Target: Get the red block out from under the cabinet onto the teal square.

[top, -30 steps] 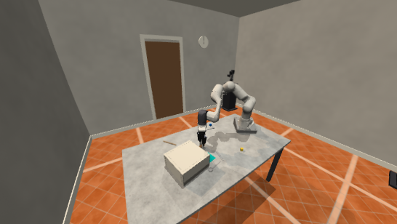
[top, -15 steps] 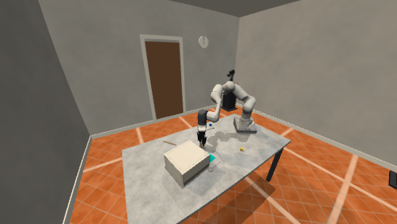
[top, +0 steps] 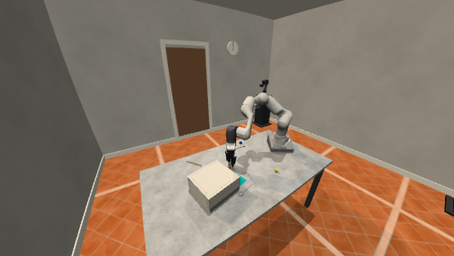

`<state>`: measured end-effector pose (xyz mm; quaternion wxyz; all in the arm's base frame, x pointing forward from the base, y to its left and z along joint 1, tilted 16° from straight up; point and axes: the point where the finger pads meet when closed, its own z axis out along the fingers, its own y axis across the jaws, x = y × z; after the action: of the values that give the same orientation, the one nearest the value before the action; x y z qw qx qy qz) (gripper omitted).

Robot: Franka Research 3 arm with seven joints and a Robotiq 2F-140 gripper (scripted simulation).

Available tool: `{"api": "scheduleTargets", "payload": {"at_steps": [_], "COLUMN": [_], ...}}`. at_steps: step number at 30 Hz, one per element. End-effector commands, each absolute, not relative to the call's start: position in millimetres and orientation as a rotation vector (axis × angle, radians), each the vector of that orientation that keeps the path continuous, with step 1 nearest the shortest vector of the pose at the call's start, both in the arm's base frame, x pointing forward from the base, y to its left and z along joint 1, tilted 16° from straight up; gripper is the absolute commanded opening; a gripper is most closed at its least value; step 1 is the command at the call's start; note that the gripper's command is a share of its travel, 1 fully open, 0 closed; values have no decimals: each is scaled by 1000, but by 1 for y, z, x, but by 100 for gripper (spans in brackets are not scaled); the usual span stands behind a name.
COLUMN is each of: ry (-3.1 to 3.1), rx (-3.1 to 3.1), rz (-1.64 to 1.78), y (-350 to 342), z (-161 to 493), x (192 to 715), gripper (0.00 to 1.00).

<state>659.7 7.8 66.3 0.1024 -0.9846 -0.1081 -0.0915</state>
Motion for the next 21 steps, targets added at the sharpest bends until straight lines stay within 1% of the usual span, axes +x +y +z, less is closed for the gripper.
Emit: {"api": "scheduleTargets", "payload": {"at_steps": [1, 21], "ry": [-326, -322], "rx": [-2907, -2908], "rz": [-271, -270], "y": [7, 15], "z": [66, 68], "x": [661, 659], "gripper": [0, 0]}}
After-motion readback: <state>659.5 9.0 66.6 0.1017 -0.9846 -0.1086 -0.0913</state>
